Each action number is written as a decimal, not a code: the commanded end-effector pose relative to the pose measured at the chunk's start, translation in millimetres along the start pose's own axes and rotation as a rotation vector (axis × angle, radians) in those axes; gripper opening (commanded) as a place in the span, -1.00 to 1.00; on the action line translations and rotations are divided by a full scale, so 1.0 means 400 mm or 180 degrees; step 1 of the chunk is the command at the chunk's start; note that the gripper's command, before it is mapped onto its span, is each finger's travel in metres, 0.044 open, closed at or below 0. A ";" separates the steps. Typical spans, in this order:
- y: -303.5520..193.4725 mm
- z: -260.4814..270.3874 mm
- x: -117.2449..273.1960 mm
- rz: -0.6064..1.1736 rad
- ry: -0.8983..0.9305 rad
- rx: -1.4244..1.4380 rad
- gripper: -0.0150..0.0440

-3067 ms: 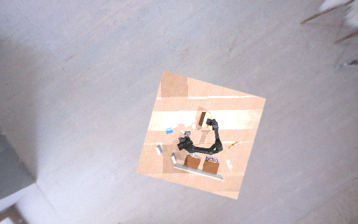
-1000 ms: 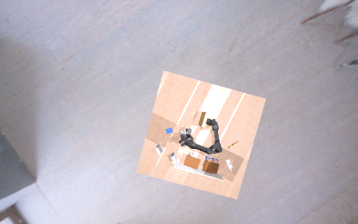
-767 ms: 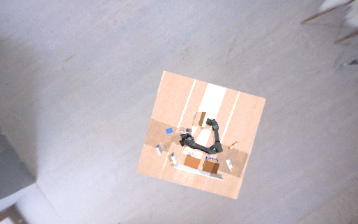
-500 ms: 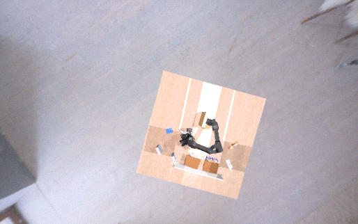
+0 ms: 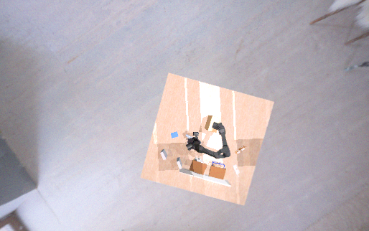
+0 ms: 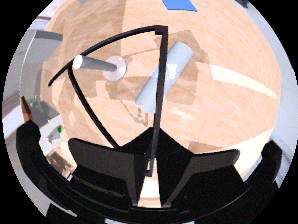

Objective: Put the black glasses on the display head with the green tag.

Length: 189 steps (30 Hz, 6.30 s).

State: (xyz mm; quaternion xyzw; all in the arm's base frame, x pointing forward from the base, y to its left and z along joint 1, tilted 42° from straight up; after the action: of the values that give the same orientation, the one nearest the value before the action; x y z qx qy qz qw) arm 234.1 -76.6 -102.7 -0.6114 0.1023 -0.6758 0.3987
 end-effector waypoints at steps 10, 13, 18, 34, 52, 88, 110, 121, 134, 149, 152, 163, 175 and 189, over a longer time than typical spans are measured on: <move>-0.018 -0.003 0.005 -0.0027 -0.0002 0.0025 -0.49; -0.022 -0.004 0.005 -0.0026 -0.0002 0.0025 -0.49; -0.029 -0.005 0.005 -0.0026 -0.0002 0.0024 -0.49; -0.050 -0.008 0.005 -0.0024 -0.0003 0.0024 -0.49; -0.044 -0.009 0.005 -0.0024 -0.0003 0.0024 -0.49; 0.009 0.024 0.160 -0.0039 -0.0002 -0.0711 -0.49; 0.074 0.132 0.161 -0.0037 0.0020 -0.2863 -0.49; 0.088 0.156 0.116 -0.0033 0.0024 -0.3300 -0.49; 0.084 0.152 0.008 -0.0024 0.0023 -0.3299 -0.49; 0.072 0.128 0.007 -0.0024 0.0022 -0.3300 -0.49; 0.070 0.124 0.007 -0.0025 0.0021 -0.3300 -0.49; 0.064 0.109 0.007 -0.0025 0.0021 -0.3301 -0.49; 0.058 0.091 0.007 -0.0026 0.0020 -0.3302 -0.49; 0.053 0.066 0.007 -0.0027 0.0018 -0.3303 -0.49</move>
State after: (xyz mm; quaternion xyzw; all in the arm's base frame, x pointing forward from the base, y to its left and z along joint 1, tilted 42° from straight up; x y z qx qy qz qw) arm 269.7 -81.0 -108.6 -0.7274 0.4253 -0.5369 0.0418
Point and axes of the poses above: the point midway between the two fingers, 35 mm back from their tips, its own x axis back along the fingers, its own z axis across the jaws, y = z × x, the point moved 4 cm from there along x, back along the fingers, and after that the axes turned 5 degrees about x, right-handed, at the moved point
